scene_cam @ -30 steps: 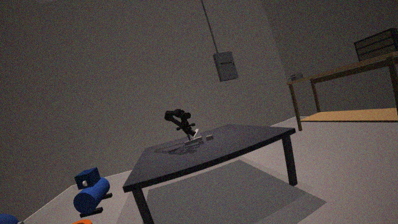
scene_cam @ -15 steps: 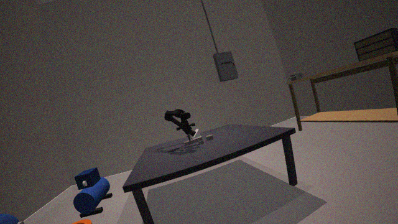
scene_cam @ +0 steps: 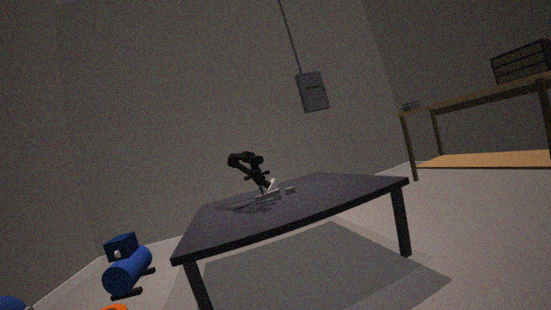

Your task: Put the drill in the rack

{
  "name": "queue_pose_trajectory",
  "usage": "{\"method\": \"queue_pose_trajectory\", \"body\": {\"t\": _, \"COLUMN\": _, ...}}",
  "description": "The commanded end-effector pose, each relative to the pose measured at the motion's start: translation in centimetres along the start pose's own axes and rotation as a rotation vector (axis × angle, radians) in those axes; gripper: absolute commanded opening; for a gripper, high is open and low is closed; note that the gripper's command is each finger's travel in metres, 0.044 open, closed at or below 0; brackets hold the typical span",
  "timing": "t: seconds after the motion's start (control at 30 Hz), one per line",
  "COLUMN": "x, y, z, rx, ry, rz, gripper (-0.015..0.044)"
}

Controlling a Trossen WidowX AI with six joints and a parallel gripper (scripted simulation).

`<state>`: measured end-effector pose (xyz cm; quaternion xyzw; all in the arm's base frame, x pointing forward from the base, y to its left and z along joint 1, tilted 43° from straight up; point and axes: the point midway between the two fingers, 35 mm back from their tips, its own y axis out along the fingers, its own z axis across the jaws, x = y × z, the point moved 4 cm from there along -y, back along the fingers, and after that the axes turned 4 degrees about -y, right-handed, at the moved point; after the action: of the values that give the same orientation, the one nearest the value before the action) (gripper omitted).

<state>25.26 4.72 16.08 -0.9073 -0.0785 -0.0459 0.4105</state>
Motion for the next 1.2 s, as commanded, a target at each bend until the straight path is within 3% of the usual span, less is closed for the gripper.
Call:
{"method": "queue_pose_trajectory", "body": {"t": 0.0, "x": -0.5, "y": 1.7, "z": 0.1, "rx": -0.019, "ry": -0.012, "rz": 0.051, "gripper": 0.0}}
{"method": "queue_pose_trajectory", "body": {"t": 1.17, "x": -0.6, "y": 3.1, "z": 0.0, "rx": -0.02, "ry": -0.012, "rz": 0.051, "gripper": 0.0}}
